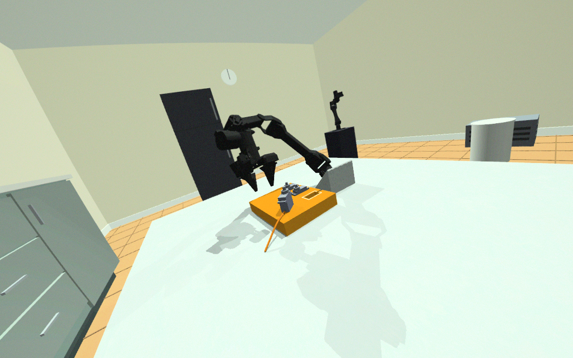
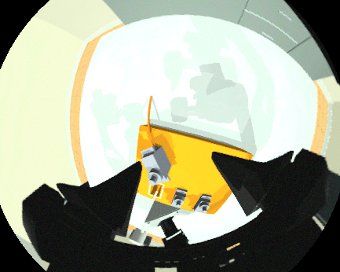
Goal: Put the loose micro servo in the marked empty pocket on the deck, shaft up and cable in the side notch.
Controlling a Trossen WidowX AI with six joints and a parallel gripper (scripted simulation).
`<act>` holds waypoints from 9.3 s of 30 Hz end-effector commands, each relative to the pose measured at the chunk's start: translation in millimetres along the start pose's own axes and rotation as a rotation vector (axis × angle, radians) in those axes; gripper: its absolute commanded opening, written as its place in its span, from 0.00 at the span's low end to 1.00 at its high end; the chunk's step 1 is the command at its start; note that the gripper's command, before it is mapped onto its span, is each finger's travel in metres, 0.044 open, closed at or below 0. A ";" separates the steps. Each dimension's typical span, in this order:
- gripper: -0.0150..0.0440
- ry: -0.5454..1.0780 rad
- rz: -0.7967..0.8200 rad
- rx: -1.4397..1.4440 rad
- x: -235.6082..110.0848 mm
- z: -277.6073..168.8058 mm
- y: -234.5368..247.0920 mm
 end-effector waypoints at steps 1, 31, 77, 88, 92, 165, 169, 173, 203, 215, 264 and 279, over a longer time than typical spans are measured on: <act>1.00 0.054 -0.069 -0.115 4.2 -0.8 29.1; 1.00 0.158 -0.222 -0.339 42.7 -12.2 78.2; 0.25 0.159 -0.222 -0.339 28.4 -16.7 79.4; 0.25 0.159 -0.222 -0.339 28.1 -18.2 78.9; 0.25 0.159 -0.222 -0.340 27.6 -25.1 80.0; 0.25 0.350 0.034 -2.408 26.0 -48.4 84.2; 0.25 0.358 0.060 -2.544 26.0 -48.4 84.2; 0.25 0.366 0.088 -2.680 26.0 -48.4 84.2; 0.25 0.370 0.118 -2.802 23.7 -121.9 111.0; 0.25 0.370 0.120 -2.802 24.4 -151.4 121.1; 0.25 0.371 0.120 -2.802 59.6 -155.3 112.2; 0.25 0.372 0.119 -2.802 70.9 -156.7 109.3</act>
Point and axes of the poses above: the point midway between the two fingers, 35 mm back from their tips, its own x axis out along the fingers, its own y axis across the jaws, z = x × y, the point moved 8 cm from there along -x, back along the fingers, and after that the axes turned 1 degree about -x, right-handed, at the moved point
